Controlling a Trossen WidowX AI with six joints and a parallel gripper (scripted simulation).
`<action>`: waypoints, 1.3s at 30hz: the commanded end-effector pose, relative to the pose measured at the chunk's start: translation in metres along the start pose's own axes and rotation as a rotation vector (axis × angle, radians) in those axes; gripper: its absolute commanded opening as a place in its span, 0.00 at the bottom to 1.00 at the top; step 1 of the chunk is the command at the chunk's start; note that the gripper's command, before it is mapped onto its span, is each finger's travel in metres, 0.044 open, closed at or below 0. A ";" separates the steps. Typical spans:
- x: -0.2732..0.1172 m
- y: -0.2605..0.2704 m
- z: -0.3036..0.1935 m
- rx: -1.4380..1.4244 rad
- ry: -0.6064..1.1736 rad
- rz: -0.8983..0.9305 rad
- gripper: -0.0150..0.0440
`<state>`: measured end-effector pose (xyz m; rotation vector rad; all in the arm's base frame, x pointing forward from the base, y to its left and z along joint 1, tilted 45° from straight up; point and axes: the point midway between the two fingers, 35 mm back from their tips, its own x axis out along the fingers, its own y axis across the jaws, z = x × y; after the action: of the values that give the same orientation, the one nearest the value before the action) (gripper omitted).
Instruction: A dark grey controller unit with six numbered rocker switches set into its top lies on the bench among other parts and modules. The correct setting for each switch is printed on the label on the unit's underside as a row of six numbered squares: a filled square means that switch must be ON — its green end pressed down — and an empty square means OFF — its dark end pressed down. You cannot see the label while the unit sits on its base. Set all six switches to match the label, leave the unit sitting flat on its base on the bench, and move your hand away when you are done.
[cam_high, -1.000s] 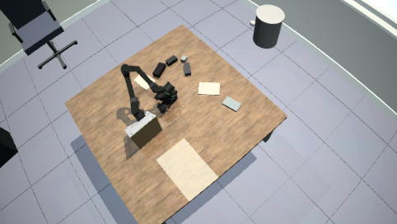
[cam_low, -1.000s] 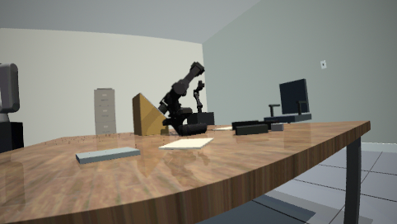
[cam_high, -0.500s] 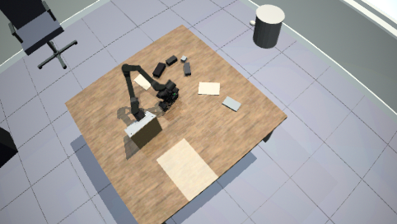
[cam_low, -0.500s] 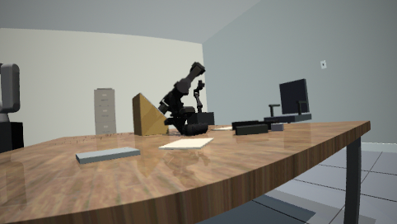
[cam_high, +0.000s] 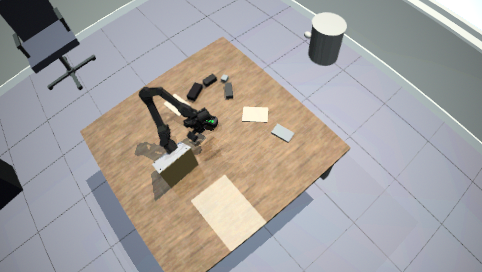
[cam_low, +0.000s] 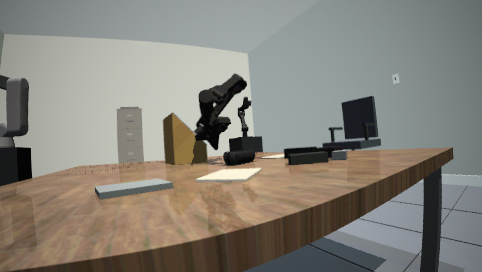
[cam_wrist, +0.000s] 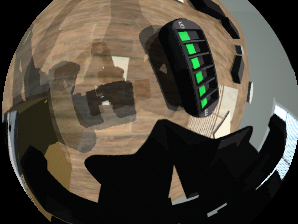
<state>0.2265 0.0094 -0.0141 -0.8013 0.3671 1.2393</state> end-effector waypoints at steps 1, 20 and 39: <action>0.000 -0.007 -0.001 -0.060 -0.021 -0.002 0.25; 0.011 -0.038 -0.011 -0.297 -0.093 -0.002 0.25; -0.006 -0.082 0.109 -0.318 -0.051 0.284 0.25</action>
<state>0.2845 0.0724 0.0837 -1.0146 0.2182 1.5982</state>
